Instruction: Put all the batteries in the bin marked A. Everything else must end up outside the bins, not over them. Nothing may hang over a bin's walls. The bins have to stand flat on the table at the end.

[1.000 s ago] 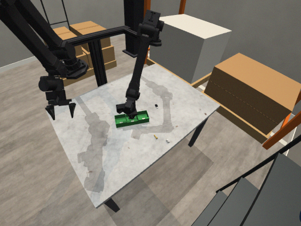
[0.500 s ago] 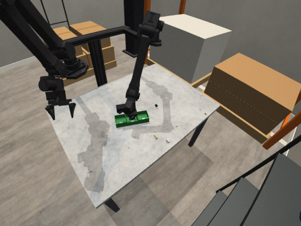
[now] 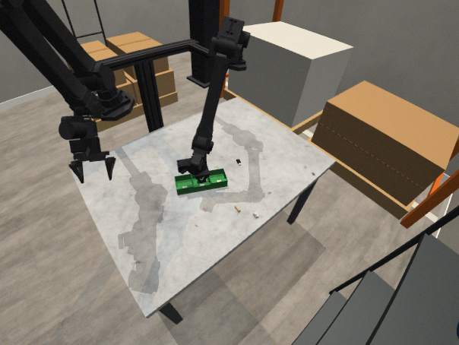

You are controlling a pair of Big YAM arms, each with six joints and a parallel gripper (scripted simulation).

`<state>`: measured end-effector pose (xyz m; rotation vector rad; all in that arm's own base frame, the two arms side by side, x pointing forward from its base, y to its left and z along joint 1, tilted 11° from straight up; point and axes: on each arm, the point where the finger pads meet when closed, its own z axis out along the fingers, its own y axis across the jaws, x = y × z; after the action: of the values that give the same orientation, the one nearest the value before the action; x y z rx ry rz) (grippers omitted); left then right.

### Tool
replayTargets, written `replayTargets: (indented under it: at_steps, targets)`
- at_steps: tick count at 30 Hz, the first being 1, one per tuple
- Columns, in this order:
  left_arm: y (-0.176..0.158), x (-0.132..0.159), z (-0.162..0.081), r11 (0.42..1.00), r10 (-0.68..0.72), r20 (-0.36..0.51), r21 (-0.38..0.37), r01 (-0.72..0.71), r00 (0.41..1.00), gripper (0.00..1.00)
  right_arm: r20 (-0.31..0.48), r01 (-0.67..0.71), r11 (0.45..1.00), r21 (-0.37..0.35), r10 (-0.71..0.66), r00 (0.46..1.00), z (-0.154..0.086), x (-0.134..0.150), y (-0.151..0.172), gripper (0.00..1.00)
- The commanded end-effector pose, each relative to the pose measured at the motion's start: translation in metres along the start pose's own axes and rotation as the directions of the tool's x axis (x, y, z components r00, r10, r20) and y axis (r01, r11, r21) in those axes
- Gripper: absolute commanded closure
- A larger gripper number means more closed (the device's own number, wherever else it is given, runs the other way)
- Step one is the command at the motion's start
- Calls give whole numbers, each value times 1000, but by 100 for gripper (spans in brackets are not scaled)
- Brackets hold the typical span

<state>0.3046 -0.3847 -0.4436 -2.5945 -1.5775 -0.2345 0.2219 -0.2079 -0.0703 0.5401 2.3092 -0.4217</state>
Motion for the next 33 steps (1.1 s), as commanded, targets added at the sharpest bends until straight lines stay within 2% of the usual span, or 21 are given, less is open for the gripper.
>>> replayTargets:
  at_steps: [1, 2, 4, 21, 24, 29, 31, 33]
  targets:
    - [0, 1, -2, 1000, 7, -7, 6, -7, 1000, 72, 11, 4, 1000, 6, -4, 1000, -5, -3, -3, 0]
    - [8, -3, -15, 1000, 4, 1, -10, -4, 1000, 72, 11, 4, 1000, 6, -4, 1000, -5, -3, -3, 0]
    - [9, -5, -20, 1000, 4, 3, -14, -4, 1000, 72, 11, 4, 1000, 6, -4, 1000, -5, -3, -3, 0]
    - [7, -8, -40, 1000, 5, 3, -14, -5, 1000, 72, 11, 4, 1000, 6, -4, 1000, -5, -3, -3, 0]
    - [5, -4, -37, 1000, 0, 2, -11, 0, 1000, 72, 11, 4, 1000, 6, -4, 1000, -5, -3, -3, 0]
    - [6, -9, -67, 1000, 3, 4, -14, -3, 1000, 72, 11, 4, 1000, 6, -4, 1000, -5, -3, -3, 0]
    - [7, -7, -68, 1000, 4, 4, -13, -4, 1000, 72, 11, 4, 1000, 6, -4, 1000, -5, -3, -3, 0]
    - [29, -11, -74, 999, -14, 23, -44, 15, 1000, 72, 11, 4, 1000, 6, -4, 1000, -5, -3, -3, 0]
